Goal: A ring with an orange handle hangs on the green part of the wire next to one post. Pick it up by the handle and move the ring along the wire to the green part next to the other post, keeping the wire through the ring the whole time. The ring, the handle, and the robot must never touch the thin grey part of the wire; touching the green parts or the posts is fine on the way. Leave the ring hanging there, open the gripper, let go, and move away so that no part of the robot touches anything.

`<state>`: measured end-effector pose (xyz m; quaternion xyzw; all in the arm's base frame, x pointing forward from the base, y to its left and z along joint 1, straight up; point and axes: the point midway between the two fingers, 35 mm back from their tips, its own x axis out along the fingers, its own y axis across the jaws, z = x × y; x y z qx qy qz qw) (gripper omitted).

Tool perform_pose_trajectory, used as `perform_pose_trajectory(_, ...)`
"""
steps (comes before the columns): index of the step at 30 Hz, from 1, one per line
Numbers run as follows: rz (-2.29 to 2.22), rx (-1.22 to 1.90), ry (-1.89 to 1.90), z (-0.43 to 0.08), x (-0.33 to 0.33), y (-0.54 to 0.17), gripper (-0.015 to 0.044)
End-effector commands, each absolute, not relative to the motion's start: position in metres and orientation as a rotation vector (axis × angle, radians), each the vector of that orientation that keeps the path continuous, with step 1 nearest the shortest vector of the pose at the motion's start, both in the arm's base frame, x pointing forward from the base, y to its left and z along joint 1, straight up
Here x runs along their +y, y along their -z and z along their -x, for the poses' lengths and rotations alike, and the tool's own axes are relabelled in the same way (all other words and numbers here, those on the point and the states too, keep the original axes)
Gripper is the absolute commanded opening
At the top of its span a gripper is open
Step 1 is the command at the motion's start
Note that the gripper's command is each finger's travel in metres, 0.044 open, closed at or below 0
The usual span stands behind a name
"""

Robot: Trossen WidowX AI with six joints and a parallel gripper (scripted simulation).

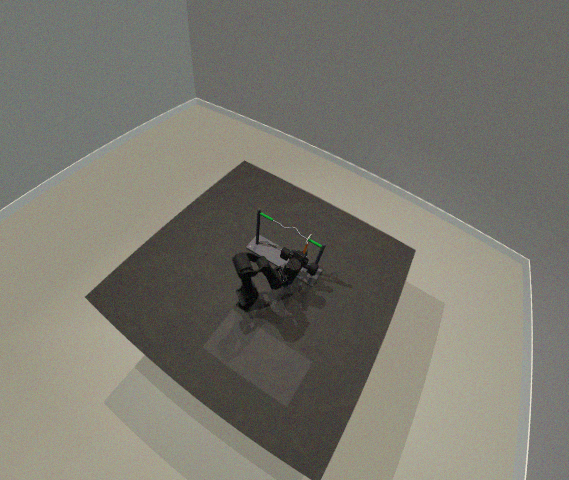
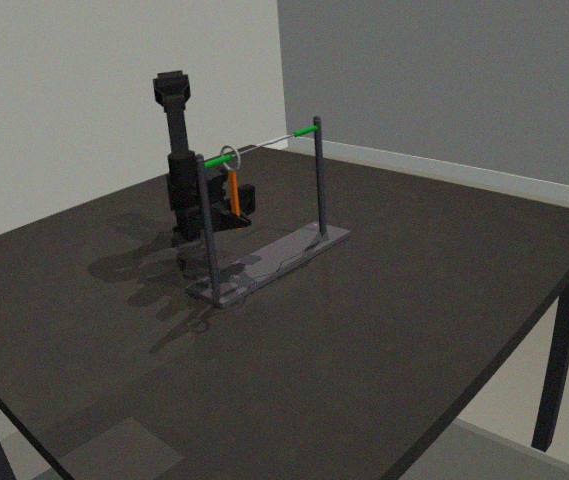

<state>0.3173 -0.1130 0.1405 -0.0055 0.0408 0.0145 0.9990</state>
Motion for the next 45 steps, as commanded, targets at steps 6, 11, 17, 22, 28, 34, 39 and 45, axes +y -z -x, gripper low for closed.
perform_pose_trajectory(6, 0.013, 0.14, -0.024, -0.31, -0.109, -0.143, -0.015)
perform_pose_trajectory(11, 0.011, 0.208, -0.021, -0.302, -0.105, -0.144, -0.015)
perform_pose_trajectory(17, 0.006, 0.294, -0.015, -0.292, -0.1, -0.146, -0.015)
perform_pose_trajectory(22, -0.003, 0.372, -0.006, -0.282, -0.094, -0.149, -0.015)
perform_pose_trajectory(28, -0.025, 0.472, 0.016, -0.27, -0.085, -0.153, -0.015)
perform_pose_trajectory(34, -0.065, 0.574, 0.052, -0.258, -0.074, -0.158, -0.015)
perform_pose_trajectory(39, -0.114, 0.658, 0.091, -0.25, -0.062, -0.164, -0.015)
perform_pose_trajectory(45, -0.188, 0.762, 0.145, -0.242, -0.045, -0.173, -0.015)
